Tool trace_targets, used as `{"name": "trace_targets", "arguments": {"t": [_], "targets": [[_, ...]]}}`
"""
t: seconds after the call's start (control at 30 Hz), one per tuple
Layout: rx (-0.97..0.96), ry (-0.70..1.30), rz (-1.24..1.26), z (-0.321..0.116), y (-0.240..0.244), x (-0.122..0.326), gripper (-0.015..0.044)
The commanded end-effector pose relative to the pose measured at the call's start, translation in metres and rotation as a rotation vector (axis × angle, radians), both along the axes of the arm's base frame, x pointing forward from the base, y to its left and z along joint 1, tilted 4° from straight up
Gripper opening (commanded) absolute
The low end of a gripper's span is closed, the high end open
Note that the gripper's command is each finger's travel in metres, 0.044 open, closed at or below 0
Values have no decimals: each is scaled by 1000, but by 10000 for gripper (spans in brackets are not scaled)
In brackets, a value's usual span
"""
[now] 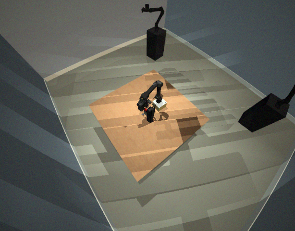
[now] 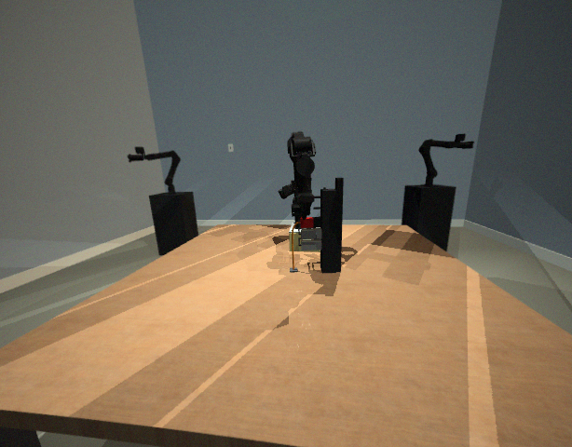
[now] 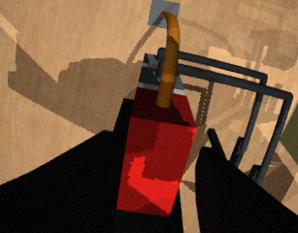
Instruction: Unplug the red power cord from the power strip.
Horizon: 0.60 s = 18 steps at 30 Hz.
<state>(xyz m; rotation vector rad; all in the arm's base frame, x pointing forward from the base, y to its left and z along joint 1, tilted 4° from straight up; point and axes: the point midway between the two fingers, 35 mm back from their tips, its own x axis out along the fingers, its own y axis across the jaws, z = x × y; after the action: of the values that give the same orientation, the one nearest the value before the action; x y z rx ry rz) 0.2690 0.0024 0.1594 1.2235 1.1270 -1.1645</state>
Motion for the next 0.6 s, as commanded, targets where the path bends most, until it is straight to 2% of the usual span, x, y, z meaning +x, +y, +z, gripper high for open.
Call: {"name": "trace_targets", "arguments": {"t": [0.0, 0.3, 0.43, 0.57], "targets": [[-4, 0, -4, -1, 1, 0, 160], [-4, 0, -4, -12, 1, 0, 160], [0, 0, 0, -9, 1, 0, 55], [0, 0, 0, -9, 1, 0, 28]]}}
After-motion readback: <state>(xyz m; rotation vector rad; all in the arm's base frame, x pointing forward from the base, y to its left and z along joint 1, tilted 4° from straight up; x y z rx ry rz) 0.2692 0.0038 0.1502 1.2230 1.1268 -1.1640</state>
